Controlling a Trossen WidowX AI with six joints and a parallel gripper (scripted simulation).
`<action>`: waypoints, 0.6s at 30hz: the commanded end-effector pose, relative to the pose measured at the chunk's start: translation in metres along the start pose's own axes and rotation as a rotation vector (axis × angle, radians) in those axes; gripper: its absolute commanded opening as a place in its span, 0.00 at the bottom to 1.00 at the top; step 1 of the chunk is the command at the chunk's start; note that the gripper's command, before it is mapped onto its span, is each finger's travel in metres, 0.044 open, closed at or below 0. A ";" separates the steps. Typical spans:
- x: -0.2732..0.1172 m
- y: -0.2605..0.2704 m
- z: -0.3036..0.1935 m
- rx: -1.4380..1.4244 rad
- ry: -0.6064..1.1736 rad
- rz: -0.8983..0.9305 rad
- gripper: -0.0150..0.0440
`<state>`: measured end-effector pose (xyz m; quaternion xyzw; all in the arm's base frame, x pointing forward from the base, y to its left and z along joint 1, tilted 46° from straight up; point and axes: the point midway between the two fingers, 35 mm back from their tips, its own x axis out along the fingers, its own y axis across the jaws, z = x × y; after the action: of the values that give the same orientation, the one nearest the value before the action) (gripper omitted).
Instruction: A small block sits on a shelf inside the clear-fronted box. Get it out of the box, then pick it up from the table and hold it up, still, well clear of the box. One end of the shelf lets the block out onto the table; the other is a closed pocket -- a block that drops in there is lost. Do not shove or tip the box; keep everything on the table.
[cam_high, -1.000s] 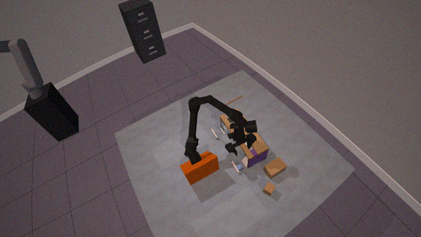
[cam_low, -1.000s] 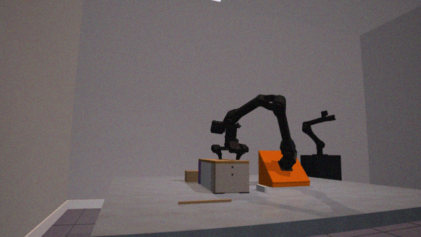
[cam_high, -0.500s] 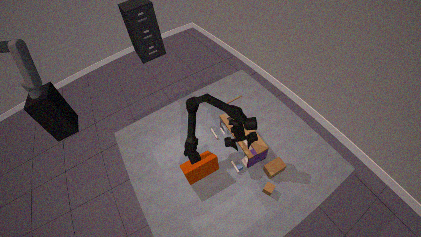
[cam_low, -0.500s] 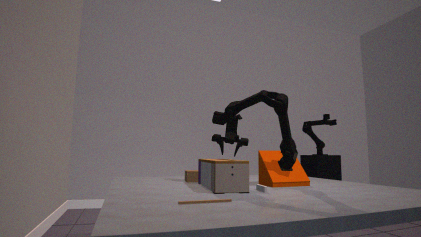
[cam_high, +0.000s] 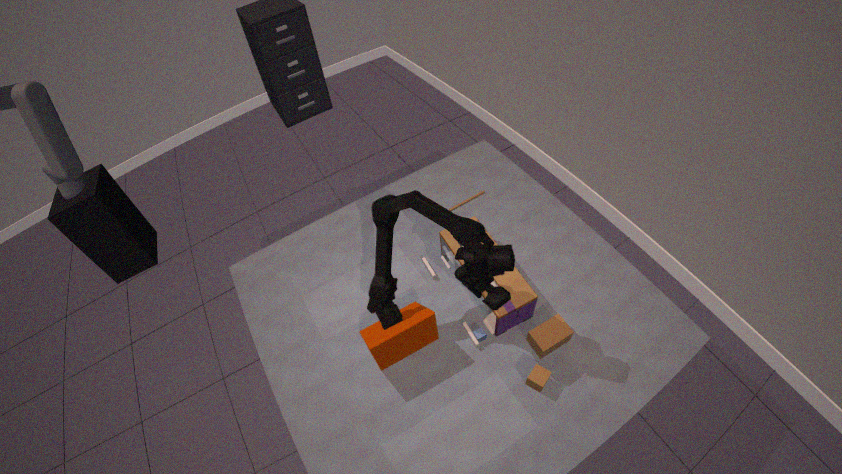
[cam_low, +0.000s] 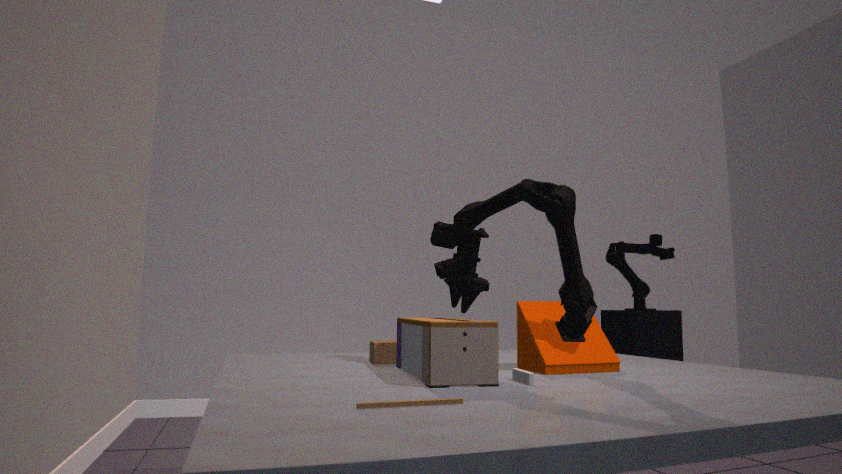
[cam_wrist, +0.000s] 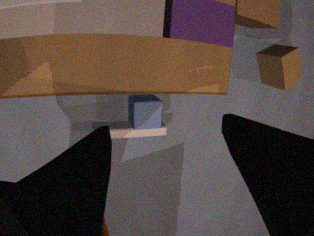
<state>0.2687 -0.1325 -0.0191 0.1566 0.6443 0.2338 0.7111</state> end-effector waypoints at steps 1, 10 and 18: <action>0.001 -0.010 -0.012 0.935 -0.059 0.106 0.74; 0.000 -0.017 -0.019 1.550 -0.053 0.203 0.74; -0.001 -0.022 -0.025 2.090 -0.008 0.306 0.74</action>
<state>0.2570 -0.1462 -0.0261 0.5849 0.6299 -0.1414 0.4910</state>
